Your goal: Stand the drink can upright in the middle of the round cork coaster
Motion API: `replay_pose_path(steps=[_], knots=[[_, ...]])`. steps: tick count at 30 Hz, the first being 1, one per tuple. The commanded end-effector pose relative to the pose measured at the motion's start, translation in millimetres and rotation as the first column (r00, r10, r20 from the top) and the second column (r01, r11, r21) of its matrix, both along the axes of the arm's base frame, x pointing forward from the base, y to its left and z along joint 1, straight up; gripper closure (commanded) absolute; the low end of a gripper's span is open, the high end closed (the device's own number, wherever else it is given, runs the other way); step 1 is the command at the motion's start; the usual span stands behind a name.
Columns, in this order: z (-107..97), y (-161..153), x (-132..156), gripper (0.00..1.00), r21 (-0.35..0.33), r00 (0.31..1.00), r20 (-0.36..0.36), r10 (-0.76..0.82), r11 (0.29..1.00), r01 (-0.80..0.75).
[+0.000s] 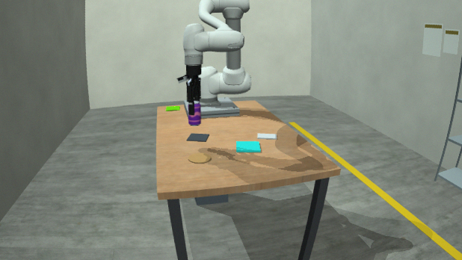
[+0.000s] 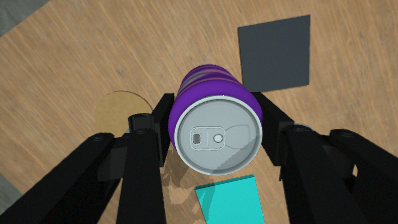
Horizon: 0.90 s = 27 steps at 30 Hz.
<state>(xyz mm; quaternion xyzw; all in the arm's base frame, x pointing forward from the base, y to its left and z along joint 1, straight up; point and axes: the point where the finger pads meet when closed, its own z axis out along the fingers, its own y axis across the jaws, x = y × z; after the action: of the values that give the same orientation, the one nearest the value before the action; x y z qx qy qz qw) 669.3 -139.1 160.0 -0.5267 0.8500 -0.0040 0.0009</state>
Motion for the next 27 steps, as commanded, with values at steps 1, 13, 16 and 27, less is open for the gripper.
replay_pose_path(steps=[1,13,16,27], knots=[[2,-1,24,0.90,0.000,1.000,0.001,0.000,1.000,0.000],[1,-1,85,0.90,0.000,1.000,0.001,0.000,1.000,0.000],[1,0,100,0.90,0.000,1.000,0.001,0.000,1.000,0.000],[-3,2,138,0.90,0.000,1.000,0.001,0.000,1.000,0.000]])
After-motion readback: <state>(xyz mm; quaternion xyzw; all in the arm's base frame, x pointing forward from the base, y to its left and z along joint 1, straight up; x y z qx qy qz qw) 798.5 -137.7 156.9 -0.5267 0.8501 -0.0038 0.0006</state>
